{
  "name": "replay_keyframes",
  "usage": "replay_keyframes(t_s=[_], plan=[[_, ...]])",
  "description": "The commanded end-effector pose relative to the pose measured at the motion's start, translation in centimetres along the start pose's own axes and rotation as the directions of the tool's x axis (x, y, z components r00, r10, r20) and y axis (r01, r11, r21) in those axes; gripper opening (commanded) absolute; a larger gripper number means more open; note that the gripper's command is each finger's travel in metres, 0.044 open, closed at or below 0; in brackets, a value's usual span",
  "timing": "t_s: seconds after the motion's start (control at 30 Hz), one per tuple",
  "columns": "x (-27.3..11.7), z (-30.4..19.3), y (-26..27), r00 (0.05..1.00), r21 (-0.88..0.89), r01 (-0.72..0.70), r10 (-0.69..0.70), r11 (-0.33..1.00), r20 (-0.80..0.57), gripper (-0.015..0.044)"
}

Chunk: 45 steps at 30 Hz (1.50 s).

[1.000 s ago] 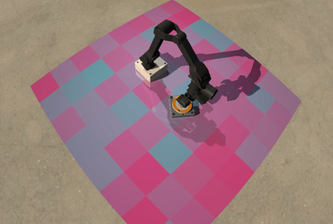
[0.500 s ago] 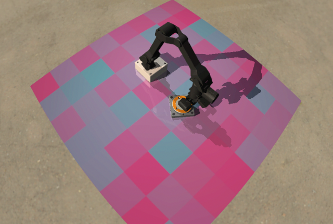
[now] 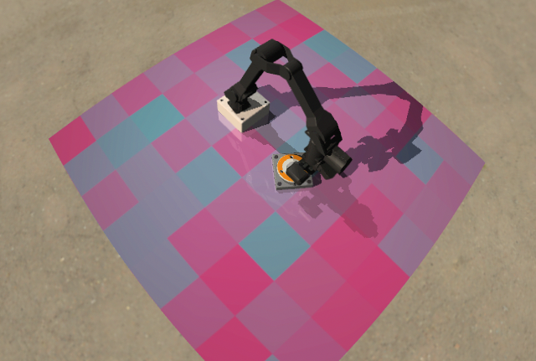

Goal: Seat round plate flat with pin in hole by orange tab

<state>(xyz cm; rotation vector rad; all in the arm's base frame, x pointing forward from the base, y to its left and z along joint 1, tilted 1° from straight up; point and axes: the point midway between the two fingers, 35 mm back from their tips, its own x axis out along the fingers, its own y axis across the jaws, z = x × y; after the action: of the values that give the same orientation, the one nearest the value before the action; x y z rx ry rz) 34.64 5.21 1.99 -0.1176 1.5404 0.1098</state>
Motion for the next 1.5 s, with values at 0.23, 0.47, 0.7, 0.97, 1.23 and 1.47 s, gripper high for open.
replay_keyframes(t_s=[0.23,0.47,0.7,0.97,1.23,1.47], plan=[[0.0,0.4,-1.4,1.0,0.002,0.007,-0.007,1.0,-0.008,0.0],[-0.1,0.5,-2.2,1.0,0.002,0.008,-0.008,1.0,-0.008,0.0],[-0.1,0.5,-3.0,1.0,0.002,0.009,-0.009,1.0,-0.008,0.0],[-0.1,0.4,-3.8,1.0,0.002,0.01,-0.01,1.0,-0.008,0.0],[-0.1,0.2,-4.5,1.0,0.002,0.01,-0.01,1.0,-0.009,0.0],[-2.4,0.3,-4.4,1.0,0.002,0.01,-0.01,1.0,-0.008,0.0]])
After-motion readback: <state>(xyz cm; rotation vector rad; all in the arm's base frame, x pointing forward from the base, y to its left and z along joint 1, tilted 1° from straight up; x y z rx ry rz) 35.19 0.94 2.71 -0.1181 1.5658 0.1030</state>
